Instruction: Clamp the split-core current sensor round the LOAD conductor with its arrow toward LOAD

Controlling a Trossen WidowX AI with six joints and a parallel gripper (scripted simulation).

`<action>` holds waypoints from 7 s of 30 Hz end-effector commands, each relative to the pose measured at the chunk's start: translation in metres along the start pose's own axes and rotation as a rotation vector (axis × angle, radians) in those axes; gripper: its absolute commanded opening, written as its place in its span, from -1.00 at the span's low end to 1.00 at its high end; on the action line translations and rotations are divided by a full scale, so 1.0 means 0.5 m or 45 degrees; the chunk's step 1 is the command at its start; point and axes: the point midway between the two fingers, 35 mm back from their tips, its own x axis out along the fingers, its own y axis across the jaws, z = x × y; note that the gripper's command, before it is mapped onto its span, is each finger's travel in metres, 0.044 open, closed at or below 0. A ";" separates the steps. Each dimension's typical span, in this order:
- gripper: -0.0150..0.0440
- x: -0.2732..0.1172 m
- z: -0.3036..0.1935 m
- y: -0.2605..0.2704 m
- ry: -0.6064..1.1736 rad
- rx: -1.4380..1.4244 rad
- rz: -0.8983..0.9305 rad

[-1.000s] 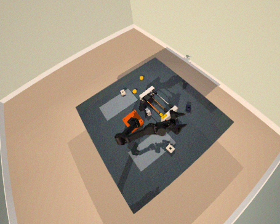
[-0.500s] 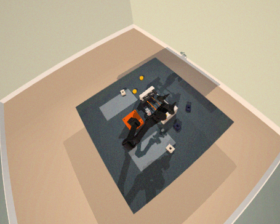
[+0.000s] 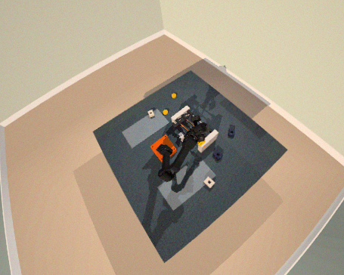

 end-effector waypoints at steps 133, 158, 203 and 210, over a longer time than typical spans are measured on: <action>-0.49 0.098 -0.401 -0.036 0.961 -0.658 -0.723; -0.49 -0.022 -0.312 0.076 1.010 -0.799 -0.685; -0.49 0.058 -0.271 0.092 1.425 -2.484 0.190; -0.49 0.065 -0.269 0.092 1.442 -2.611 0.275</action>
